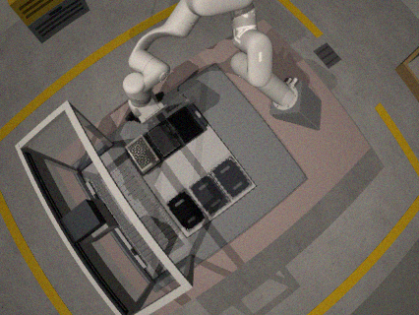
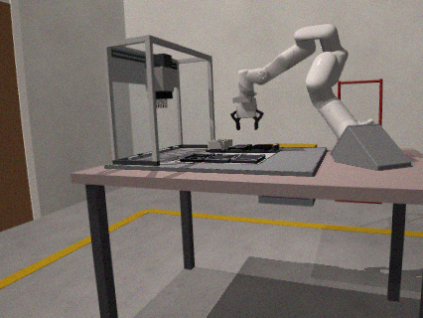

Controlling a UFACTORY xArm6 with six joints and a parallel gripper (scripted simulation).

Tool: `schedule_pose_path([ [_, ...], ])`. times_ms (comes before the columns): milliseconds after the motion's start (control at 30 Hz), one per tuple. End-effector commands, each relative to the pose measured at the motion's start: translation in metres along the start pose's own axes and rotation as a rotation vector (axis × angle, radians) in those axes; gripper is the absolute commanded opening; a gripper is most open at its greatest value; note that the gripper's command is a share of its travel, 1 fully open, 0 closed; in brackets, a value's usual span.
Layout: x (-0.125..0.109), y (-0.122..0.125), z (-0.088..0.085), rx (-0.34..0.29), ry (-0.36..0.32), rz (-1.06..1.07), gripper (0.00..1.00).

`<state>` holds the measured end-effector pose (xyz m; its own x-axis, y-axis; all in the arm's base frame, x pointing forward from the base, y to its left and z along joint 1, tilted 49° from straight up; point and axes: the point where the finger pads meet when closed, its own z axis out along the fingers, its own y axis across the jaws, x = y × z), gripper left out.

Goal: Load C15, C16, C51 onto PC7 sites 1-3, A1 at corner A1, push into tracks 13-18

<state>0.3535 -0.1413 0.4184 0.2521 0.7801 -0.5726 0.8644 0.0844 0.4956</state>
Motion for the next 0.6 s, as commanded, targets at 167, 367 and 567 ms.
schedule_pose_path([
  [167, -0.001, 0.001, 0.010, -0.003, 0.000, 0.001, 1.00],
  [367, -0.001, 0.001, 0.020, -0.003, 0.000, 0.001, 1.00],
  [567, -0.001, 0.001, 0.030, -0.003, 0.000, 0.001, 1.00],
])
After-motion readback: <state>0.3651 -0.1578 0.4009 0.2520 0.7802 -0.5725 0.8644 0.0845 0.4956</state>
